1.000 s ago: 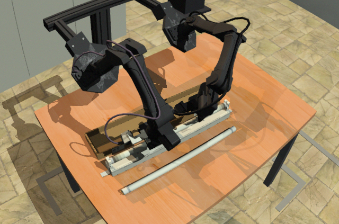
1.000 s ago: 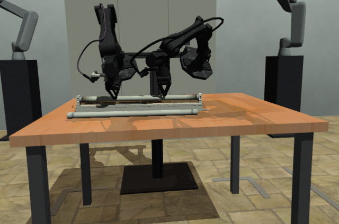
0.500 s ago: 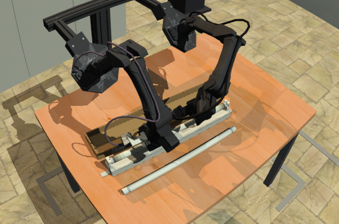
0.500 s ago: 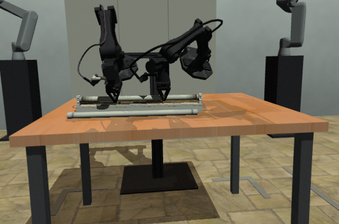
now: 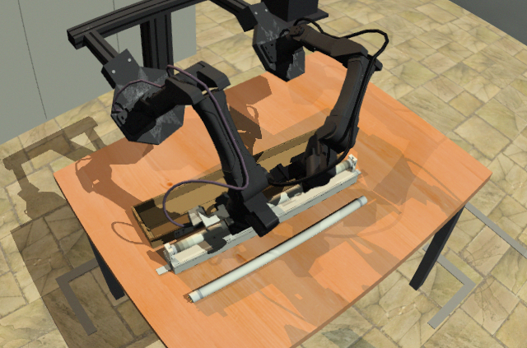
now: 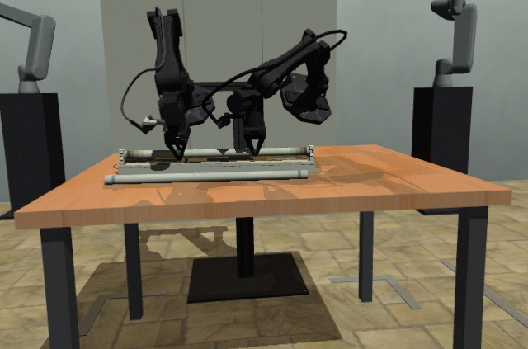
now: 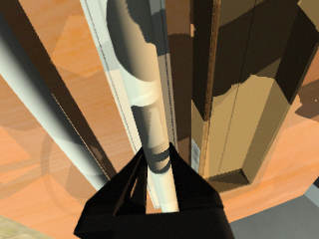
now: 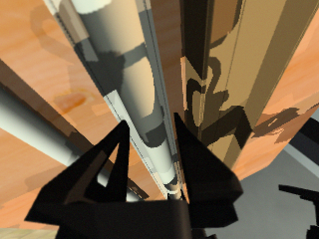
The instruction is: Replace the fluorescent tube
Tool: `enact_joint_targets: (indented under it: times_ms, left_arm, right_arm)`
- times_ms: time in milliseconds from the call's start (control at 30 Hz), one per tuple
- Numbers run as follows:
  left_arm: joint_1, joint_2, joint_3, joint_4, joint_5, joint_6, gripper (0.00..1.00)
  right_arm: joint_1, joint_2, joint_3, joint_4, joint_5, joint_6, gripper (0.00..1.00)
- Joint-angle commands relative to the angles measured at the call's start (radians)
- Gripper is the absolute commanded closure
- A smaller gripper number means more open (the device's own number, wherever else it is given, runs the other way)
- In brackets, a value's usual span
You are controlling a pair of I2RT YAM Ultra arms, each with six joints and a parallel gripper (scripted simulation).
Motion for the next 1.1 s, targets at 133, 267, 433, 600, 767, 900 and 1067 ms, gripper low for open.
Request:
enact_joint_targets:
  times_ms: [133, 267, 433, 600, 767, 900, 1067]
  left_arm:
    - [-0.034, -0.027, 0.033, -0.001, 0.011, 0.011, 0.89]
    - [-0.034, -0.027, 0.033, -0.001, 0.011, 0.011, 0.89]
    - [-0.034, -0.027, 0.034, -0.001, 0.011, 0.010, 0.89]
    - [-0.034, -0.027, 0.034, -0.001, 0.011, 0.010, 0.89]
    - [-0.034, -0.027, 0.034, -0.001, 0.011, 0.010, 0.89]
    - [-0.034, -0.039, 0.010, 0.023, 0.008, 0.012, 0.89]
    - [-0.034, -0.037, -0.037, 0.048, -0.015, 0.016, 0.89]
  right_arm:
    - [0.005, -0.011, -0.014, -0.020, 0.009, 0.010, 0.51]
    - [0.005, -0.011, -0.014, -0.020, 0.009, 0.010, 0.89]
    - [0.005, -0.011, -0.014, -0.005, 0.009, 0.010, 0.89]
    - [0.005, -0.011, -0.014, -0.005, 0.009, 0.010, 0.89]
    - [0.005, -0.011, -0.014, -0.005, 0.009, 0.010, 0.89]
    - [0.007, -0.036, -0.015, 0.015, 0.013, 0.010, 0.89]
    - [0.015, -0.039, -0.032, 0.036, 0.015, 0.010, 0.89]
